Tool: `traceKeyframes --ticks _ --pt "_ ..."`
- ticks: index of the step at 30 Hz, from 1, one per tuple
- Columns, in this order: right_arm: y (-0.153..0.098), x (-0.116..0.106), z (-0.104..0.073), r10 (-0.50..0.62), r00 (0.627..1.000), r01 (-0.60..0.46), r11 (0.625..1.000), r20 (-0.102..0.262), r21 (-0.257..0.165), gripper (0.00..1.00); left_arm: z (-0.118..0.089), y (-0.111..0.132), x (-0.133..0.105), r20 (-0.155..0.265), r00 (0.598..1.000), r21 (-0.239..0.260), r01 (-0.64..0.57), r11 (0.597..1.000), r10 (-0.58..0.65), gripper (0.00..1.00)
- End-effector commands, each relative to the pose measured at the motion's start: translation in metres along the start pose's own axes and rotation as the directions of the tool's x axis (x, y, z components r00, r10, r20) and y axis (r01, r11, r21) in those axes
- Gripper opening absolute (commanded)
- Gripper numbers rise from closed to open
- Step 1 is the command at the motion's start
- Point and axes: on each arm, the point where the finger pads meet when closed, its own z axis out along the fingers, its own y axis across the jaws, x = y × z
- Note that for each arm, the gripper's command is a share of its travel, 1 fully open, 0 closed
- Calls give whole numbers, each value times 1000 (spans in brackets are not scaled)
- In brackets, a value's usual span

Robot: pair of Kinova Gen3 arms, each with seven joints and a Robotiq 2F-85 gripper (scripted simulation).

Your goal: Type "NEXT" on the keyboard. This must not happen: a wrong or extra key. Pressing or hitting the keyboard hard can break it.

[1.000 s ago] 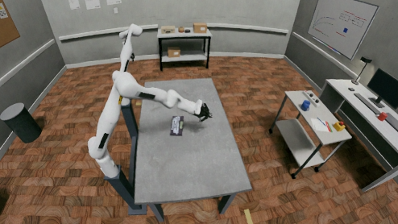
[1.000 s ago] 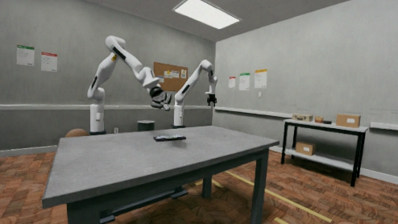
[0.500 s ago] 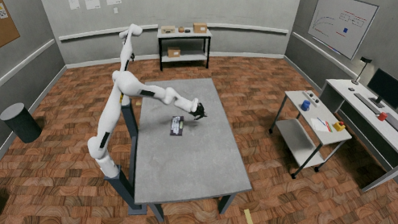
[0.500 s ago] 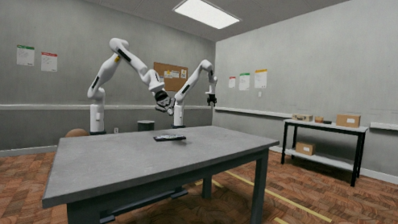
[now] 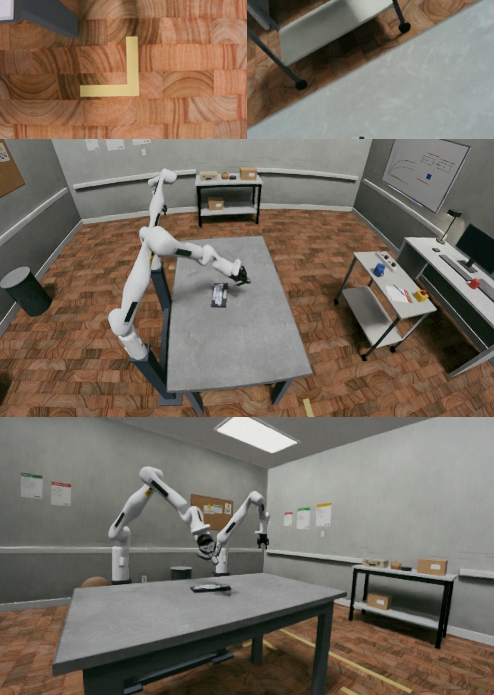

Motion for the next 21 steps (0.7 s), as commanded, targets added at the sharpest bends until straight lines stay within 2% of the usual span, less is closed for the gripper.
traceKeyframes --ticks 1,3,4,18,20,21 --pt "-6 -16 -1 -20 1000 20 1000 15 -10 99 0 0 0 -2 1000 4 16 1000 -16 1000" --pt "-6 -16 -1 -20 1000 20 1000 15 -10 99 0 0 0 -2 1000 4 16 1000 -16 1000" --pt "-7 -25 -2 -30 999 31 999 25 -19 99 0 0 0 -2 1000 4 16 1000 -16 1000" --pt "-12 -76 -11 -70 994 75 995 80 -60 99 0 0 0 -2 1000 4 16 1000 -16 1000" --pt "-12 -76 -11 -70 994 75 995 80 -60 99 0 0 0 -2 1000 4 16 1000 -16 1000" --pt "-12 -86 -13 -82 992 88 994 91 -67 99 0 0 0 -2 1000 4 16 1000 -16 1000"
